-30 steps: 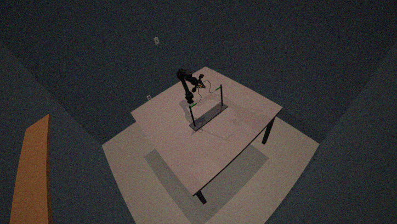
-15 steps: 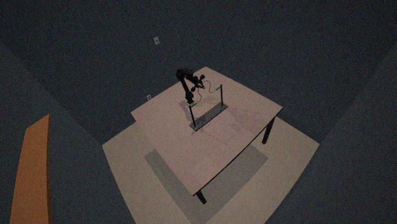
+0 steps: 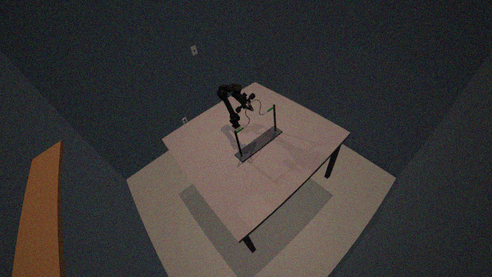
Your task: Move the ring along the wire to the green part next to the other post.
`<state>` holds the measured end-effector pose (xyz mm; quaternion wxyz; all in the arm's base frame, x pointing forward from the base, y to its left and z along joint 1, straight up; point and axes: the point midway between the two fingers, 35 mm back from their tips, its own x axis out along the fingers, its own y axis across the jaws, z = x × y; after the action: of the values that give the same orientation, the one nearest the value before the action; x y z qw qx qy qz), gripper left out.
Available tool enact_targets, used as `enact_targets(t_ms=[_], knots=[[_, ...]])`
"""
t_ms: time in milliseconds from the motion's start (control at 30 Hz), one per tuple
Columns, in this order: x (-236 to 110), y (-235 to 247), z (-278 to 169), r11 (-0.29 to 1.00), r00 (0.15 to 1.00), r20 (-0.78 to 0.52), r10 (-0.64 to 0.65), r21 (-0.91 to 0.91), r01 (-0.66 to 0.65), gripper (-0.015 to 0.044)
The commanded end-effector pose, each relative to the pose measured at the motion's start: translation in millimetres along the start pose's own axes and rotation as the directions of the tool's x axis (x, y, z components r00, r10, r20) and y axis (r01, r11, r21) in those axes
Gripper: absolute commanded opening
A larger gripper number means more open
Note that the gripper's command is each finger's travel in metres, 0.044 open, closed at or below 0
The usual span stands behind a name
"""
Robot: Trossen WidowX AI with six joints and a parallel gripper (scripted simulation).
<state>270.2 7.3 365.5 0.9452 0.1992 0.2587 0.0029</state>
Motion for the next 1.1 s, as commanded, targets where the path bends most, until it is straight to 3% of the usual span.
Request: enact_targets(t_ms=[0, 1067], knots=[[0.0, -1.6, 0.5, 0.998, 1.000, 0.007, -0.031, -0.049, 0.031, -0.0150], [-0.2, -15.5, 3.6, 0.871, 0.963, 0.111, -0.245, -0.412, 0.269, -0.0150]])
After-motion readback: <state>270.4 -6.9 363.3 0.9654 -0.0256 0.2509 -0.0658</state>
